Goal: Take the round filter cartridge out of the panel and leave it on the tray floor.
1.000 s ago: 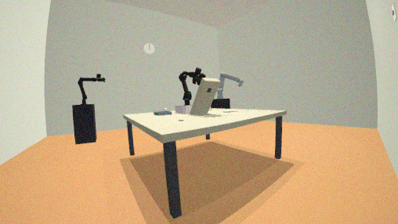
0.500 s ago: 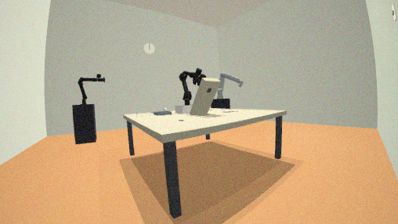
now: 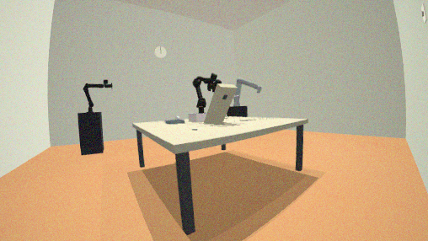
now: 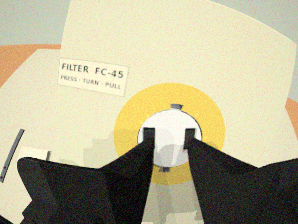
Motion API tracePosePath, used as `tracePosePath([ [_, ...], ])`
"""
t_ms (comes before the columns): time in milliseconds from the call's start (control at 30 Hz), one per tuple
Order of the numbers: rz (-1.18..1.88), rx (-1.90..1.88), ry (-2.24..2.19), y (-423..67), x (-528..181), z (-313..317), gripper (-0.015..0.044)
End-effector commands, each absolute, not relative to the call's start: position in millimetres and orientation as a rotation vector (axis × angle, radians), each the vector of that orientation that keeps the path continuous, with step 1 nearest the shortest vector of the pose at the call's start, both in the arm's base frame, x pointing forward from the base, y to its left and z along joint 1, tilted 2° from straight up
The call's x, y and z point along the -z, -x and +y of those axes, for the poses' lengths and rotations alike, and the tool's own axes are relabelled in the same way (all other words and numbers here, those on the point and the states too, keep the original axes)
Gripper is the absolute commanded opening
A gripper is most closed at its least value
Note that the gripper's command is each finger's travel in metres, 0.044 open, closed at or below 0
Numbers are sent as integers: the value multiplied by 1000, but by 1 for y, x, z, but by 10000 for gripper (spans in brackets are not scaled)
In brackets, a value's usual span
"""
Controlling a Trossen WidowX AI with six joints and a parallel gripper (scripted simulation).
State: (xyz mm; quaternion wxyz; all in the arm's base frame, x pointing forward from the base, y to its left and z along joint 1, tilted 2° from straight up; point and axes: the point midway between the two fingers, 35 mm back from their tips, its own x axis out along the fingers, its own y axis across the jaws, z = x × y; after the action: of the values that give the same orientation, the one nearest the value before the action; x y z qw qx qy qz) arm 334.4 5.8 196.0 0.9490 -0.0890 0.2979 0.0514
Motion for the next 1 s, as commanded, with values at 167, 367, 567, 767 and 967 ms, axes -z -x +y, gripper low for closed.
tracePosePath([
  [167,604,-100,179,-337,-195,6,113],
  [367,604,-100,179,-337,-195,5,113],
  [567,604,-100,179,-337,-194,5,113],
  [767,604,-100,179,-338,-194,5,113],
  [967,604,-100,179,-340,-192,6,113],
])
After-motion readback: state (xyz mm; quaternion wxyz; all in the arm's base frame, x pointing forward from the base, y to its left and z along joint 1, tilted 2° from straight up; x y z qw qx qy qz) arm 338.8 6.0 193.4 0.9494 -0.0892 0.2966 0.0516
